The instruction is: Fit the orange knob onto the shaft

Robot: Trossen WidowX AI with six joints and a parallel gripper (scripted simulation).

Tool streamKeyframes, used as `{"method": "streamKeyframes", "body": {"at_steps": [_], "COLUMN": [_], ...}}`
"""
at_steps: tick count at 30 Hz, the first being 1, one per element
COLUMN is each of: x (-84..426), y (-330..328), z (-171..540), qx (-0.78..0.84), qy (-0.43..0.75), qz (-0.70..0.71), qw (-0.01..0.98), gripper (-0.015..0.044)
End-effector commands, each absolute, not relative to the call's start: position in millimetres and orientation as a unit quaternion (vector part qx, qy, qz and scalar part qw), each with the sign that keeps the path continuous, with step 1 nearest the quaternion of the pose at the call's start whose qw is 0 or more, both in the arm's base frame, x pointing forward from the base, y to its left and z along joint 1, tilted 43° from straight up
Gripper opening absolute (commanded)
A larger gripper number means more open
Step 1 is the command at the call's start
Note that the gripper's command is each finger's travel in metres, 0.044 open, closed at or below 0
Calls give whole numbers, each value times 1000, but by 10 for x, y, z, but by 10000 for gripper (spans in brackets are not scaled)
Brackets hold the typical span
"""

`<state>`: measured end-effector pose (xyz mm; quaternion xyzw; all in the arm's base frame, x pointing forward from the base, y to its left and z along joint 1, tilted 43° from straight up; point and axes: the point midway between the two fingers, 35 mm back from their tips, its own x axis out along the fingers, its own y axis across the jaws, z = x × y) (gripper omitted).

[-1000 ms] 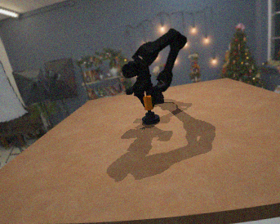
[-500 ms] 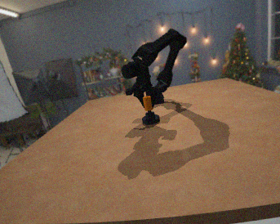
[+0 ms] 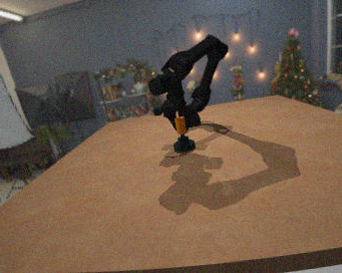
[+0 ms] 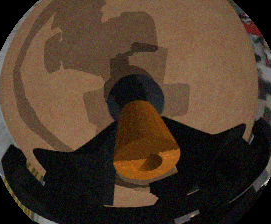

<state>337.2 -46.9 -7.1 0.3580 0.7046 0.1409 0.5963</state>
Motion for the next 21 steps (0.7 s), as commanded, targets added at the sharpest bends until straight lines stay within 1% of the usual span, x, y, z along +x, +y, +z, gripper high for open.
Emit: {"method": "streamKeyframes", "body": {"at_steps": [1, 21], "x": [3388, 3360], "y": [-480, -457], "z": [-67, -96], "qx": [358, 358], "qy": [704, 704], "qz": [139, 139], "qw": [598, 598], "gripper": [0, 0]}}
